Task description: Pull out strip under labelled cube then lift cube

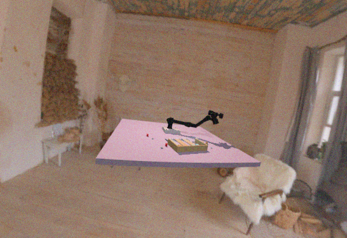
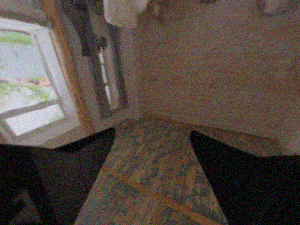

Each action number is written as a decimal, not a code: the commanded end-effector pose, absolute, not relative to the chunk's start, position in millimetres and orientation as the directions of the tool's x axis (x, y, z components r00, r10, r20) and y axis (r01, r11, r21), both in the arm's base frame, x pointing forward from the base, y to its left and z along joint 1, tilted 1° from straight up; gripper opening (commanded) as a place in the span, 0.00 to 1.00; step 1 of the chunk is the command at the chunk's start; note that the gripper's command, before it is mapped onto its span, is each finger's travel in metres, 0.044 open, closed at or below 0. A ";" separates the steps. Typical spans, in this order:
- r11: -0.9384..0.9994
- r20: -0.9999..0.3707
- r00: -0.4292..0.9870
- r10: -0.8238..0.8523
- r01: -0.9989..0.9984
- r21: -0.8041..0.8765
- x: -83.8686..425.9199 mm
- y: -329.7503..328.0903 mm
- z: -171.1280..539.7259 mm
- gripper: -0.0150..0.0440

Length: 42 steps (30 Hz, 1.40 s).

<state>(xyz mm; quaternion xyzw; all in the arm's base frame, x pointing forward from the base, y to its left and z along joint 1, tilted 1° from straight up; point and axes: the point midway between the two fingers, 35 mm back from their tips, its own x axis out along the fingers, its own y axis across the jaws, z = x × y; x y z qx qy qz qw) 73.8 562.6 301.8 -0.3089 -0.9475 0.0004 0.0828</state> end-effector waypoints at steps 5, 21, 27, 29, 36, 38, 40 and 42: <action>0.825 0.211 -0.817 0.537 0.561 0.073 30.2 550.5 344.9 0.93; 0.708 0.494 -0.845 0.207 0.478 0.520 -124.3 413.7 515.4 0.93; 0.601 0.601 -0.799 0.026 0.493 0.630 -152.3 326.7 568.3 0.93; 0.572 0.627 -0.778 -0.046 0.494 0.655 -161.3 295.1 582.3 0.93; 0.484 0.699 -0.654 -0.289 0.530 0.696 -168.2 182.9 619.8 0.93; 0.464 0.712 -0.605 -0.356 0.546 0.697 -164.0 150.9 627.0 0.93; 0.449 0.721 -0.551 -0.420 0.564 0.693 -157.1 119.4 632.5 0.93; 0.434 0.723 -0.487 -0.489 0.583 0.686 -147.5 85.6 636.1 0.93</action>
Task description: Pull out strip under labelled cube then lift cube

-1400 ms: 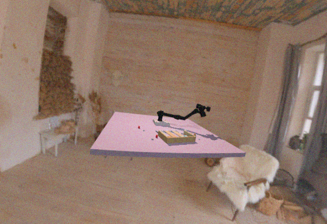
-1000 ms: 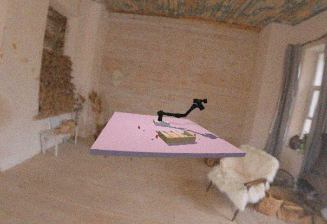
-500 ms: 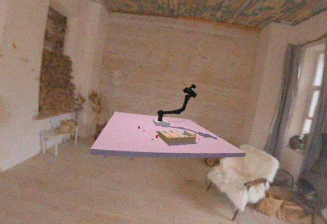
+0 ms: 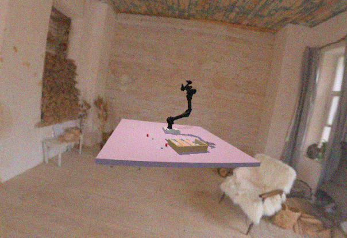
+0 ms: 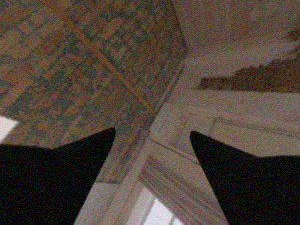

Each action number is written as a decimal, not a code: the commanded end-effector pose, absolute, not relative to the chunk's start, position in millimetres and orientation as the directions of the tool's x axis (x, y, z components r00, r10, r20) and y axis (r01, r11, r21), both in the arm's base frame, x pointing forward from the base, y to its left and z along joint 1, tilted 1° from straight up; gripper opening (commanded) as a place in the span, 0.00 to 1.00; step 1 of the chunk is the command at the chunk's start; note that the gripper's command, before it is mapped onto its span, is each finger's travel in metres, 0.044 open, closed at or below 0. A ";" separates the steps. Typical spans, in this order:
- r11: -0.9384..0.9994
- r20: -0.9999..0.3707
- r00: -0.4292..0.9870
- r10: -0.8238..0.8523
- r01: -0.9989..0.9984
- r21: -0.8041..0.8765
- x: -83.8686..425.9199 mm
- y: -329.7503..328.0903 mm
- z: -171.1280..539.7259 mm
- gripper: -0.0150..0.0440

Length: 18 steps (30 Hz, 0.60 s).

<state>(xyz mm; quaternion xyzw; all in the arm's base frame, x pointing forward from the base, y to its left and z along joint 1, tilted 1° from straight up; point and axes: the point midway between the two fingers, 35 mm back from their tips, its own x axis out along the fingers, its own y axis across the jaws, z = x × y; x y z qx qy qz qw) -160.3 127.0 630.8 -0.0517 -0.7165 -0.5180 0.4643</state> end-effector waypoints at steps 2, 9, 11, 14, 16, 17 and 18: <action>0.425 0.721 -0.417 -0.553 0.604 0.675 -134.6 52.7 637.8 0.93; 0.435 0.673 -0.126 -0.729 0.674 0.598 -67.5 -47.7 628.0 0.93; 0.452 0.646 -0.031 -0.763 0.690 0.566 -42.2 -71.7 620.4 0.93; 0.487 0.596 0.116 -0.795 0.707 0.512 -1.0 -101.6 605.2 0.93; 0.518 0.556 0.214 -0.803 0.713 0.474 28.0 -117.2 592.6 0.93; 0.535 0.534 0.263 -0.804 0.713 0.454 42.8 -123.6 585.6 0.93; 0.553 0.511 0.311 -0.801 0.712 0.433 57.8 -129.2 578.1 0.93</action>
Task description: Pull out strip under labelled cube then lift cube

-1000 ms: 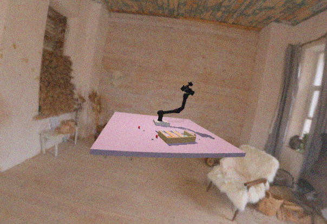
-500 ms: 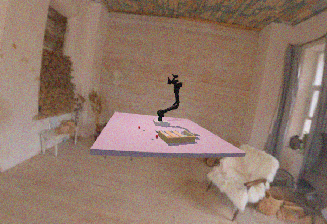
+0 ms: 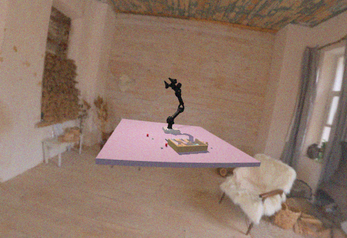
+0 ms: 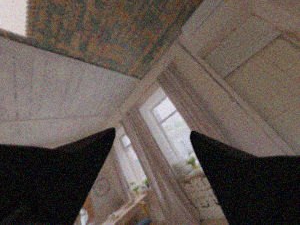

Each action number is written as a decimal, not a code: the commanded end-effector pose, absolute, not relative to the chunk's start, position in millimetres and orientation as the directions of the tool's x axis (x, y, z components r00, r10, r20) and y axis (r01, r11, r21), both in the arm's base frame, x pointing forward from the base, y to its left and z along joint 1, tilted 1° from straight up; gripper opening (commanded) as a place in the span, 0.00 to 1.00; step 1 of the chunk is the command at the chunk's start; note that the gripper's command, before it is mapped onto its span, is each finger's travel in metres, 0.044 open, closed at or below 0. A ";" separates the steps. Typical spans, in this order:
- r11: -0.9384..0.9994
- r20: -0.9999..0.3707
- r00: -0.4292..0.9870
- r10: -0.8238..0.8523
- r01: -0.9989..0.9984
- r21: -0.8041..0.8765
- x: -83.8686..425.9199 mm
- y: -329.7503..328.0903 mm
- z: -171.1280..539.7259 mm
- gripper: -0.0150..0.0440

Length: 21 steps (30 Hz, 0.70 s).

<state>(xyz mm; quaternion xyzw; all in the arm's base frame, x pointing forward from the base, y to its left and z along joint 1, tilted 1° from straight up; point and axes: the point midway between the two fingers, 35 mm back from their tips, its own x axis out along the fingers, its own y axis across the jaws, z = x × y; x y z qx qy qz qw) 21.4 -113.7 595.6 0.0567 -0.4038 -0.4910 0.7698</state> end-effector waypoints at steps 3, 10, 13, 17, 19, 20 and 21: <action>0.610 0.437 0.448 -0.780 0.699 0.373 101.4 -140.1 553.9 0.93; 0.759 0.231 0.724 -0.650 0.608 0.232 197.8 -136.3 484.6 0.93; 0.822 0.131 0.815 -0.565 0.541 0.178 233.8 -123.2 450.1 0.93; 0.897 -0.008 0.903 -0.430 0.428 0.114 273.8 -96.8 400.8 0.93; 0.928 -0.079 0.931 -0.357 0.363 0.086 289.7 -80.4 375.1 0.93; 0.942 -0.115 0.941 -0.319 0.328 0.074 296.5 -71.5 362.0 0.93; 0.954 -0.151 0.948 -0.280 0.292 0.063 302.6 -62.4 348.9 0.93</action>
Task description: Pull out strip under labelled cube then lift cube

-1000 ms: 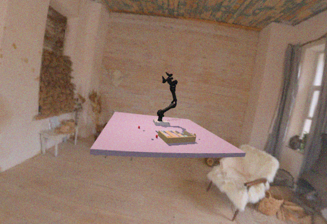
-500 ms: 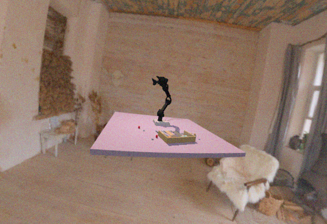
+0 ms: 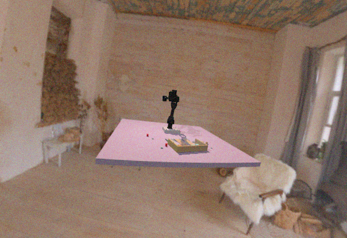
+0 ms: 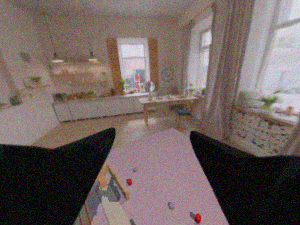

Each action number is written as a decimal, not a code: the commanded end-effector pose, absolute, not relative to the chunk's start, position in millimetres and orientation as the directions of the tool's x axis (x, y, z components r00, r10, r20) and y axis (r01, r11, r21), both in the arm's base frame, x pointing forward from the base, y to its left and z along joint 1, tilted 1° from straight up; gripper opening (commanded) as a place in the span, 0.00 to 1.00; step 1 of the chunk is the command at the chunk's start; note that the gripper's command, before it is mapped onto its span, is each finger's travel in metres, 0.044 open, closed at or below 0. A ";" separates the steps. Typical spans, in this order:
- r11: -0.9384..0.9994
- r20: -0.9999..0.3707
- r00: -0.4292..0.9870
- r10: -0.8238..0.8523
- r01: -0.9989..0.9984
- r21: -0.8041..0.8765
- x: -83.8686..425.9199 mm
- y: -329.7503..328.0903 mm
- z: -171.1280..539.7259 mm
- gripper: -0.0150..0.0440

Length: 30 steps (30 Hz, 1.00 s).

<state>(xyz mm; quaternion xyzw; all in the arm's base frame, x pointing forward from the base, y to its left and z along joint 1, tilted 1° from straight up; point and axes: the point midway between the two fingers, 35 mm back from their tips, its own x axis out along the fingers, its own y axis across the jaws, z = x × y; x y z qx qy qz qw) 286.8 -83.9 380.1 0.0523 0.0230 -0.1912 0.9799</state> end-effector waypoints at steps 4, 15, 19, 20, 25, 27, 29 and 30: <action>0.990 -0.294 0.948 -0.125 0.139 0.027 318.9 -22.8 295.6 0.93; 0.979 -0.572 0.802 0.173 -0.203 0.011 309.9 63.2 184.6 0.93; 0.979 -0.572 0.802 0.173 -0.203 0.011 309.9 63.2 184.6 0.93; 0.979 -0.572 0.802 0.173 -0.203 0.011 309.9 63.2 184.6 0.93; 0.979 -0.572 0.802 0.173 -0.203 0.011 309.9 63.2 184.6 0.93; 0.979 -0.572 0.802 0.173 -0.203 0.011 309.9 63.2 184.6 0.93; 0.979 -0.578 0.797 0.173 -0.205 0.011 310.5 63.9 184.0 0.89; 0.978 -0.598 0.782 0.174 -0.209 0.011 312.5 65.9 182.0 0.84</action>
